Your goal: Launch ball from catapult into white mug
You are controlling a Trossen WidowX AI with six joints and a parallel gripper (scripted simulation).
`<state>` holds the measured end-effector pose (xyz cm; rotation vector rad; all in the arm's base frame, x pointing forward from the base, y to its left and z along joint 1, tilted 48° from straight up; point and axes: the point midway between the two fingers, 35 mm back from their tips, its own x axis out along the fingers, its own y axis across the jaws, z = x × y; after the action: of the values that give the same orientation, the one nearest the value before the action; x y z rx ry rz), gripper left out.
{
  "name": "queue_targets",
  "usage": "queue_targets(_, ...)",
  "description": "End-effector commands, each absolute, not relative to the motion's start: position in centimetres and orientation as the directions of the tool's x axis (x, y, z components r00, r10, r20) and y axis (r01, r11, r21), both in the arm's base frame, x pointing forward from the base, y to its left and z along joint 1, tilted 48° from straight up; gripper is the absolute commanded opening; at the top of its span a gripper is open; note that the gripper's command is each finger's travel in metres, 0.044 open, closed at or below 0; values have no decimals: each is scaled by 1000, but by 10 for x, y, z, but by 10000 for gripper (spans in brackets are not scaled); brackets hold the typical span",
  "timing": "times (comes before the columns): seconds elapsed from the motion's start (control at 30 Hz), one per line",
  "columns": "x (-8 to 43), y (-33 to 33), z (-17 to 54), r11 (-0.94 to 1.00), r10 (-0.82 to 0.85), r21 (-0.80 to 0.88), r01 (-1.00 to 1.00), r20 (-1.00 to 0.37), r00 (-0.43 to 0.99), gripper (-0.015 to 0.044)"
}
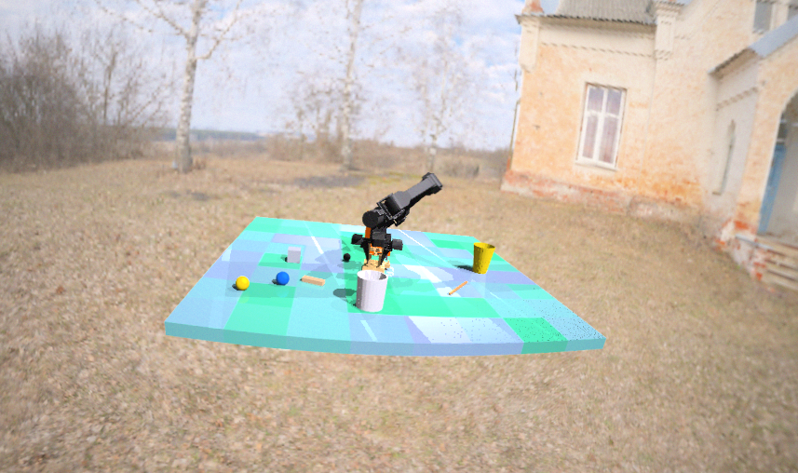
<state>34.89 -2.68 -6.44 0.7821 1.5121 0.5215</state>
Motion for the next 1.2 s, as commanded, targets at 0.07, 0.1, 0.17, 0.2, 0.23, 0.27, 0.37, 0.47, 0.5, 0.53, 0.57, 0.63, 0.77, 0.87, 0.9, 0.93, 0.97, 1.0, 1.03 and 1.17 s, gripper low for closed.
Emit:
queue_targets(0.07,348,-23,-70,658,740,732,176,-672,31,0)
queue_targets(0.1,347,-21,-71,658,740,733,176,-672,30,0)
queue_targets(0.17,349,-22,-69,663,738,731,165,-675,25,0)
queue_targets(0.2,349,-22,-69,663,738,731,165,-675,25,0)
queue_targets(0.23,349,-22,-69,663,738,731,165,-675,25,0)
queue_targets(0.27,349,-22,-69,663,738,731,165,-675,25,0)
queue_targets(0.37,349,-22,-69,663,738,731,165,-675,25,53)
queue_targets(0.47,349,-22,-69,663,738,731,165,-675,25,131)
queue_targets(0.5,349,-22,-69,663,738,731,165,-675,25,157)
queue_targets(0.53,349,-22,-69,663,738,731,165,-675,25,184)
queue_targets(0.57,349,-22,-69,663,738,731,165,-675,25,210)
queue_targets(0.63,349,-22,-69,663,738,731,165,-675,25,263)
queue_targets(0.77,349,-24,-67,663,737,730,165,-675,25,368)
queue_targets(0.87,351,-53,-43,666,734,727,167,-679,26,440)
queue_targets(0.9,350,-67,-31,667,734,726,167,-679,26,440)
queue_targets(0.93,349,-79,-19,666,734,727,168,-679,25,440)
queue_targets(0.97,347,-89,-10,666,735,727,168,-678,25,440)
queue_targets(1.0,346,-95,-4,665,735,728,168,-677,25,440)
queue_targets(1.03,345,-97,-2,665,735,728,168,-677,24,440)
queue_targets(1.17,347,-90,-12,662,735,728,176,-677,37,440)
